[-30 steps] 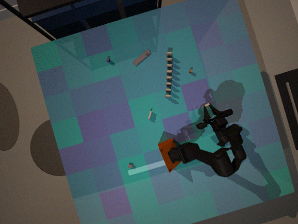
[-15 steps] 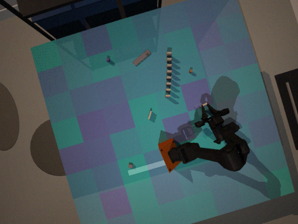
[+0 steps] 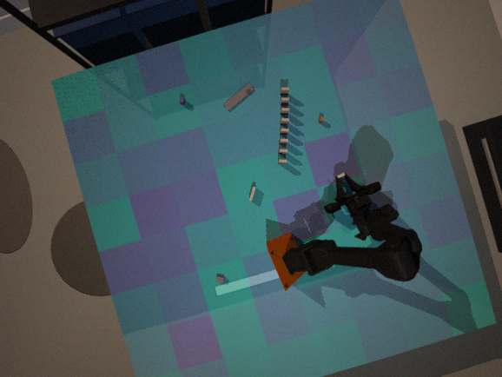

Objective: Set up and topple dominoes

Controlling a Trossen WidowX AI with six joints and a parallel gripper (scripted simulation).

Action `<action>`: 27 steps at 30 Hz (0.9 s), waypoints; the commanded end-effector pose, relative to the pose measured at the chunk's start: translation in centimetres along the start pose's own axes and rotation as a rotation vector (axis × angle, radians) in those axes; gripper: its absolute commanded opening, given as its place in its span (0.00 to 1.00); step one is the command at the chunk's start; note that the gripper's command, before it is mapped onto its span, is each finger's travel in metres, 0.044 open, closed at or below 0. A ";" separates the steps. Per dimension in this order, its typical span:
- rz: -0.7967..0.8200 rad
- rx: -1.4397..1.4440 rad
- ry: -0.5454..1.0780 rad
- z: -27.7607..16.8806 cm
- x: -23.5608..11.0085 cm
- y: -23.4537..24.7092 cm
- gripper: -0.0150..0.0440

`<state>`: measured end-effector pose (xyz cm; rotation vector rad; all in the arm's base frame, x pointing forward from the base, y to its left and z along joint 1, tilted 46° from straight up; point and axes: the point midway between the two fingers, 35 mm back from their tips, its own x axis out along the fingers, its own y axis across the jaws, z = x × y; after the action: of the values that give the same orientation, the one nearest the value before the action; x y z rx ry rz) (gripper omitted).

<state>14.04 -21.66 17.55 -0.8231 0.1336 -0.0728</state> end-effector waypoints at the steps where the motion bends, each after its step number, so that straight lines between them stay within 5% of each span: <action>1: 0.002 0.014 0.004 -0.2 0.0 0.3 0.44; 3: 0.002 0.014 0.004 -0.2 0.0 0.3 0.44; 16: 0.002 0.014 0.004 -0.2 0.0 0.3 1.00; 27: 0.000 0.005 0.000 4.9 -0.4 0.0 1.00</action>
<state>14.26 -19.27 19.77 -0.8203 0.1326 -0.0724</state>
